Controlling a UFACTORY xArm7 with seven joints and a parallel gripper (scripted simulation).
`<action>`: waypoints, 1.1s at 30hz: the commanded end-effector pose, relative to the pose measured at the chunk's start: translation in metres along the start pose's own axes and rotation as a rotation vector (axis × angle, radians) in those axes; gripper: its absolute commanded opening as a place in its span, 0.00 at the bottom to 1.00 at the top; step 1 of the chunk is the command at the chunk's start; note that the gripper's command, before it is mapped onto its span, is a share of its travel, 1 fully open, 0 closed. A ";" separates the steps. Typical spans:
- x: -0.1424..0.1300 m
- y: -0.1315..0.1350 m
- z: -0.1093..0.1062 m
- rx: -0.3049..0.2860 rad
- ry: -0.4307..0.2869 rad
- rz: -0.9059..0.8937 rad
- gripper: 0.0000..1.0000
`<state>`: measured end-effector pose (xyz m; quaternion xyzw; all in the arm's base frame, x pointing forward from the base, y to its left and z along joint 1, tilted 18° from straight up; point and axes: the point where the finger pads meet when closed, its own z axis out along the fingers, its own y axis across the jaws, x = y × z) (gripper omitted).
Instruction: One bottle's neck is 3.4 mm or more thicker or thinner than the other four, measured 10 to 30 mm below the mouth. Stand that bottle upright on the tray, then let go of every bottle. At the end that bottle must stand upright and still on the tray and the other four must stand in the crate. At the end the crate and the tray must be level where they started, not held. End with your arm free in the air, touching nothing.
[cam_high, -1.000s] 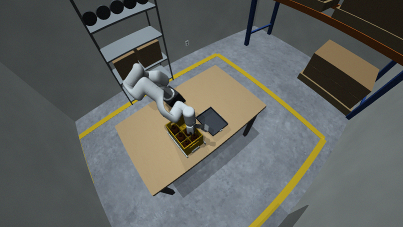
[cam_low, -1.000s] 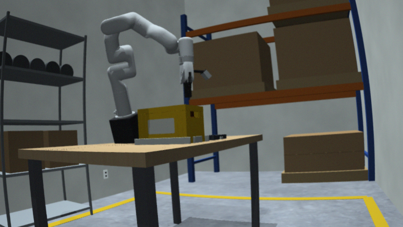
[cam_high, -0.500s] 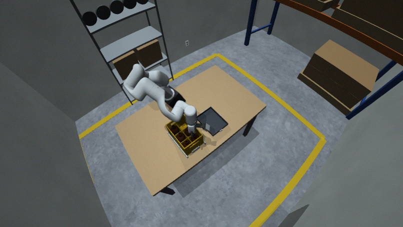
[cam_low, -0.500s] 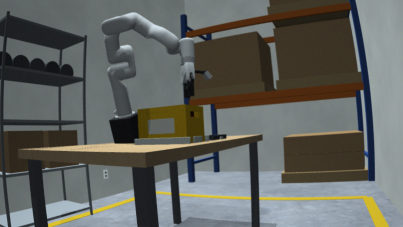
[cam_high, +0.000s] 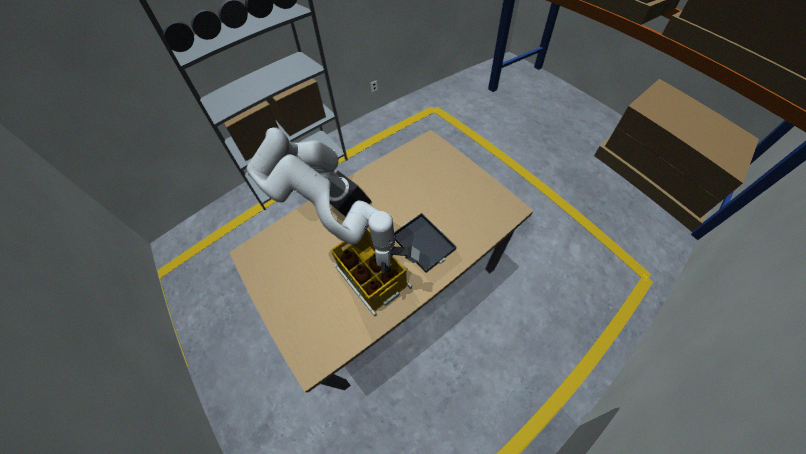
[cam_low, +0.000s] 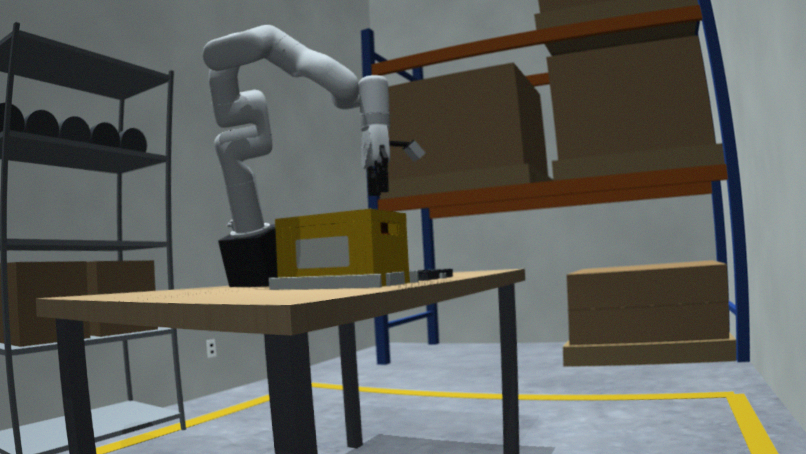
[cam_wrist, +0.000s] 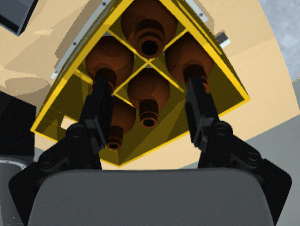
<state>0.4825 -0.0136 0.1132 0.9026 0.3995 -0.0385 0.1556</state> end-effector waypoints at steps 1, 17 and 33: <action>0.001 0.001 -0.002 -0.003 0.003 -0.001 0.65; 0.001 0.001 -0.001 -0.003 0.003 0.000 0.65; 0.001 0.001 0.011 -0.003 0.003 0.000 0.65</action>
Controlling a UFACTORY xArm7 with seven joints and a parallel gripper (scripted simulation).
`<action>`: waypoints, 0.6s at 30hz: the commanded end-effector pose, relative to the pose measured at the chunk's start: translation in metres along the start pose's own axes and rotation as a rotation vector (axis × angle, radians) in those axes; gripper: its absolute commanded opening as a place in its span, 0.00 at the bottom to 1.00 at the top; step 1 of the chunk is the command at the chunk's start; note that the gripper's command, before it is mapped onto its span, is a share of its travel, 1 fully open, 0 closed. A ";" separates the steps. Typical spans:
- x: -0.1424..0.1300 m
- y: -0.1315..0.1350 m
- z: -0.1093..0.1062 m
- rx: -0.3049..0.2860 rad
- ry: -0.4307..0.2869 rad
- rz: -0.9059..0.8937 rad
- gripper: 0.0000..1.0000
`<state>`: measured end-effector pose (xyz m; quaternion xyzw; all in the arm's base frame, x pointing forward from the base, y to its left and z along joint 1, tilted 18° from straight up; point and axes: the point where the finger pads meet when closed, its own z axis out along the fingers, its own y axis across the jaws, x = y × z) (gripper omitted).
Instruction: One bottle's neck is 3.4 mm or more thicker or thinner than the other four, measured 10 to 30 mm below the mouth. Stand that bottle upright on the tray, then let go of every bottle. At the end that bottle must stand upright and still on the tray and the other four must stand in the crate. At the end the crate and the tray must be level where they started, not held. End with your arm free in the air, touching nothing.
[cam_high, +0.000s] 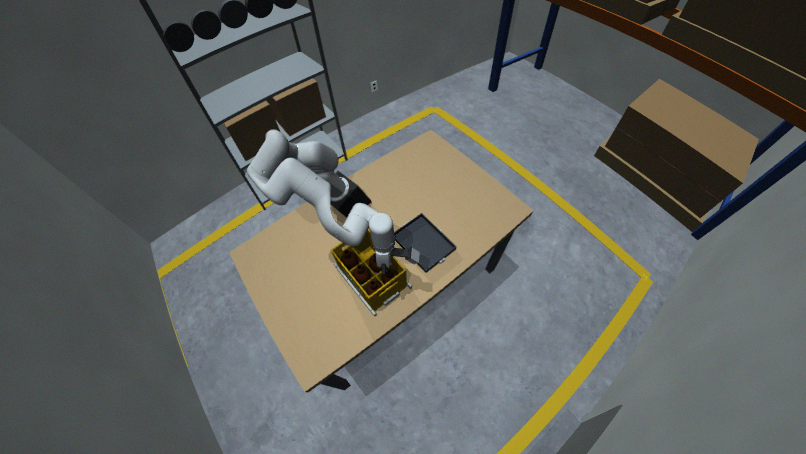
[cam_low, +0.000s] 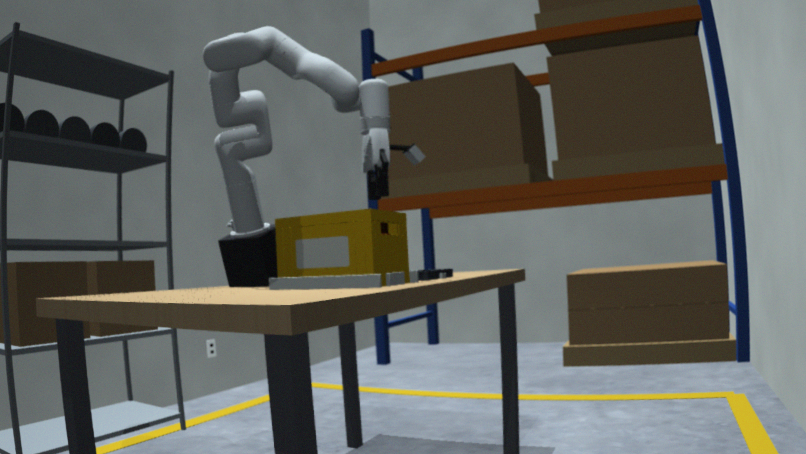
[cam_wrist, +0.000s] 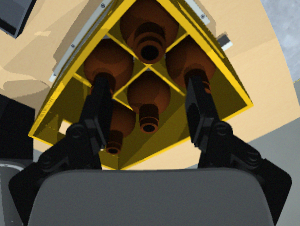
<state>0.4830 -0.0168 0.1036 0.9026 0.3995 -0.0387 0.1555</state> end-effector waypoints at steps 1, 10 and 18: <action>0.001 0.001 0.002 -0.004 0.003 -0.001 0.65; 0.002 0.001 0.014 -0.004 0.003 -0.001 0.65; 0.002 0.001 0.022 -0.004 0.003 -0.001 0.65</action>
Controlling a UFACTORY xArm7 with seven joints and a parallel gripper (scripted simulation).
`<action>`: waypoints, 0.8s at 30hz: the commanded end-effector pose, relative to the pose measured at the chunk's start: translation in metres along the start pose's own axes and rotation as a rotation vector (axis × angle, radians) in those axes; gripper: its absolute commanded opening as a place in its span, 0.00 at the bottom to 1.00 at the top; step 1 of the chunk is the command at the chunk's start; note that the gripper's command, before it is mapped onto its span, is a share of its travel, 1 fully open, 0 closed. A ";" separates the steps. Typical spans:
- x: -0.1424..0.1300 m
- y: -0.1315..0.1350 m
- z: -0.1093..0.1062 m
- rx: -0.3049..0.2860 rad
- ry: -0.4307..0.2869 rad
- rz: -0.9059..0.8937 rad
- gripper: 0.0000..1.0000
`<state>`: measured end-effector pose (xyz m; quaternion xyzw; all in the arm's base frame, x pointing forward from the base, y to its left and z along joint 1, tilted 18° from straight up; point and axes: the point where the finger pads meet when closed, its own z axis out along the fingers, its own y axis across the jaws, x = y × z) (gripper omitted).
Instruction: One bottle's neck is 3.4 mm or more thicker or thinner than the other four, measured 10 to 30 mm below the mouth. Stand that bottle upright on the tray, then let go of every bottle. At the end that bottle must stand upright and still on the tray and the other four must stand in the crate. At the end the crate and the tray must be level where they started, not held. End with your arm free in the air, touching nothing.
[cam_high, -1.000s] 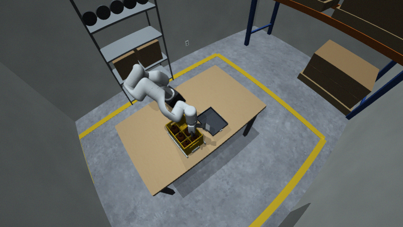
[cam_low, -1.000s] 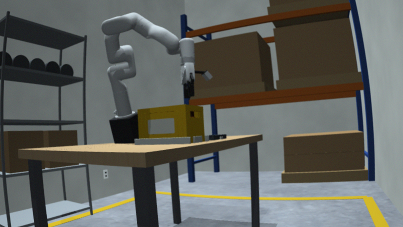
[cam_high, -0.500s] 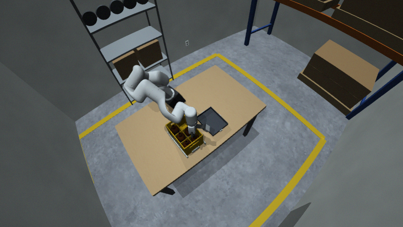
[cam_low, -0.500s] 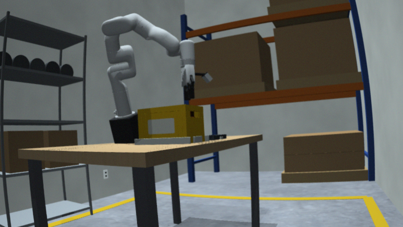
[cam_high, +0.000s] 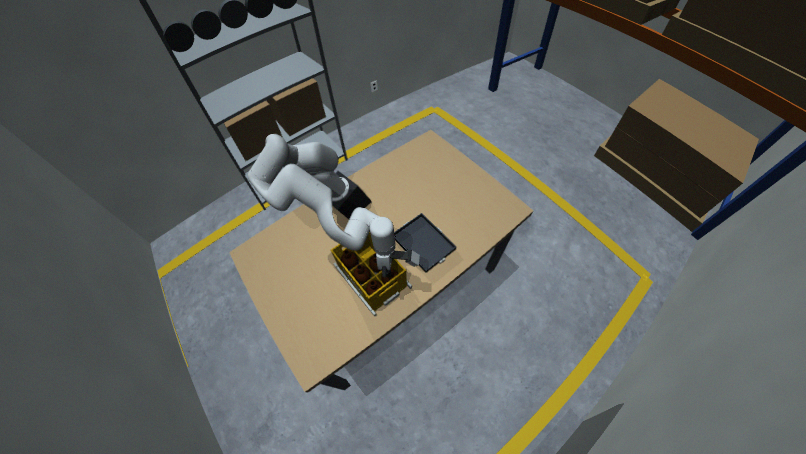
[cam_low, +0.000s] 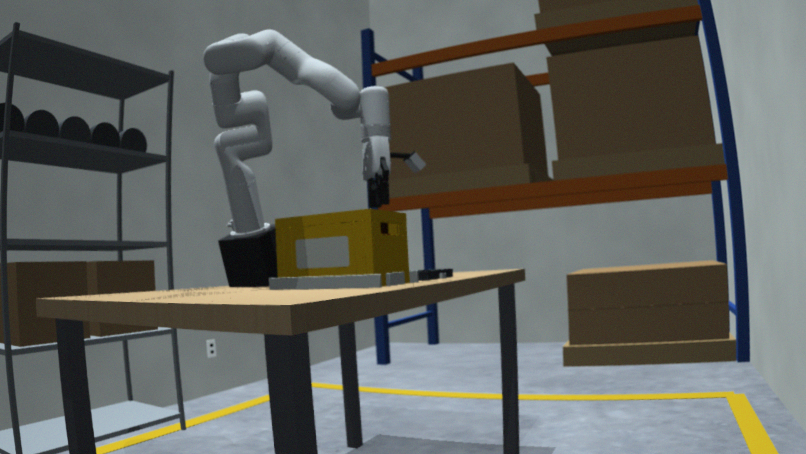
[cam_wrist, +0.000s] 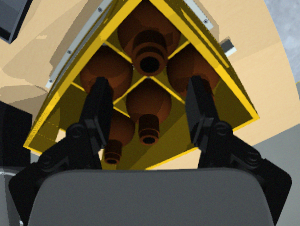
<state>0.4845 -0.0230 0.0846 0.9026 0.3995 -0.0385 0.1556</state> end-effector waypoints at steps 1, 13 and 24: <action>0.001 0.001 0.003 -0.003 0.003 0.000 0.65; 0.001 0.001 0.011 -0.003 0.003 0.000 0.65; 0.001 0.001 0.012 -0.003 0.003 0.000 0.65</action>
